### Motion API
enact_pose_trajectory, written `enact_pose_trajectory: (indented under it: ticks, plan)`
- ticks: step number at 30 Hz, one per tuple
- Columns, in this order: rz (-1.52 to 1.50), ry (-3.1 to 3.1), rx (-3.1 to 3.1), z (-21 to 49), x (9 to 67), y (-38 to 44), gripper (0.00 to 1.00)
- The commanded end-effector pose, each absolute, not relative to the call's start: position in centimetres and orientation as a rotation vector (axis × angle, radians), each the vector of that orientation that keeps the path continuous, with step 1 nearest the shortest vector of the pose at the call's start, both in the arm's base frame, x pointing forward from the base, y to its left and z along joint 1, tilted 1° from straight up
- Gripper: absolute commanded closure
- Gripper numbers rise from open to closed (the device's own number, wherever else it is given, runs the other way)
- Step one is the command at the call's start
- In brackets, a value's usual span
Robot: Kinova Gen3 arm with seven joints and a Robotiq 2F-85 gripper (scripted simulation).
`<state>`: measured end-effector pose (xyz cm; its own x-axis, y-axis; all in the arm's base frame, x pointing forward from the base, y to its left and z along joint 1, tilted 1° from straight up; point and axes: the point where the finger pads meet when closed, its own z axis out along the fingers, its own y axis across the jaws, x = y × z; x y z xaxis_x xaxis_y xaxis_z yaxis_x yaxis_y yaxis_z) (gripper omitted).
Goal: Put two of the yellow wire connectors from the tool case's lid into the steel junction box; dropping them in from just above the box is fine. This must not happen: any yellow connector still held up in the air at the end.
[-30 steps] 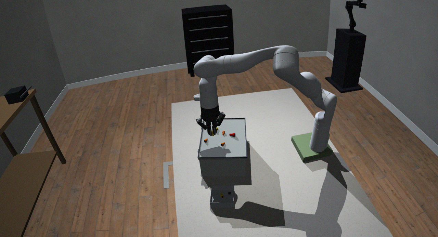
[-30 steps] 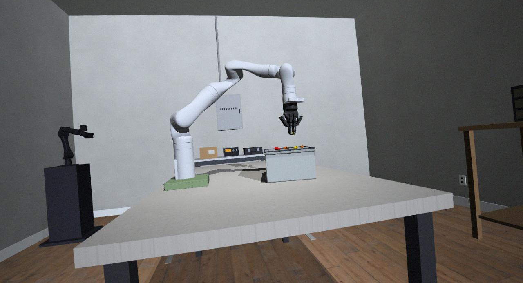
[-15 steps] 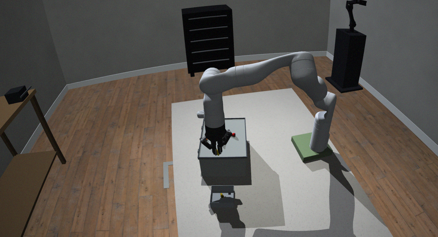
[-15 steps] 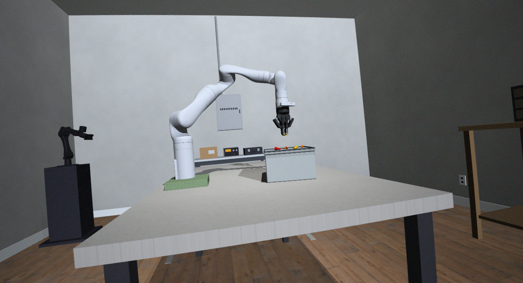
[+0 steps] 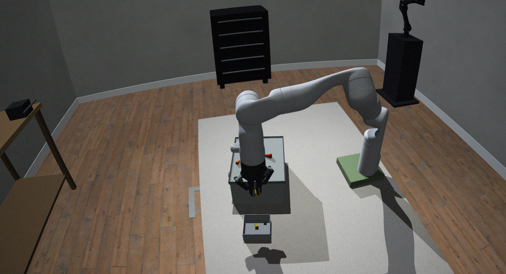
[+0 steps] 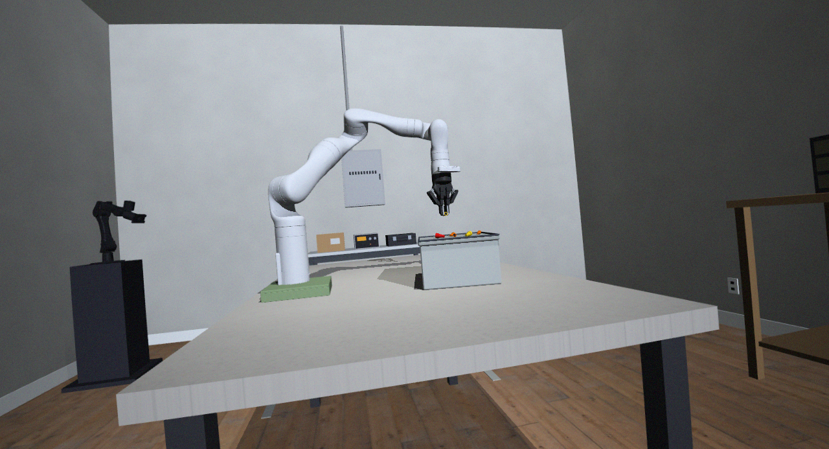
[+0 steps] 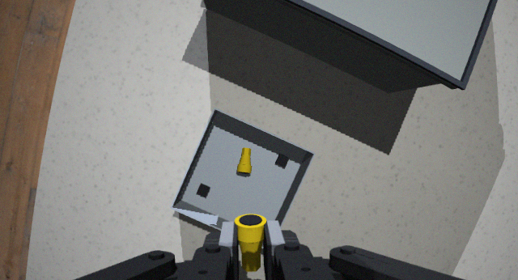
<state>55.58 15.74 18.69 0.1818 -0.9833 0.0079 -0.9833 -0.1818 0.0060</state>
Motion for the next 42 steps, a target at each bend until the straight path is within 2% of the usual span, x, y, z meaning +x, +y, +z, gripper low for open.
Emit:
enact_pose_trajectory:
  ticks: [1,27,34,42]
  plan:
    - [0.008,-1.989,2.417,18.7,55.6,16.6,0.82]
    - [0.008,-1.989,2.417,18.2,55.6,17.7,0.82]
    - [0.008,-1.989,2.417,16.3,55.6,17.7,0.82]
    - [0.008,-1.989,2.417,10.3,55.6,17.6,0.82]
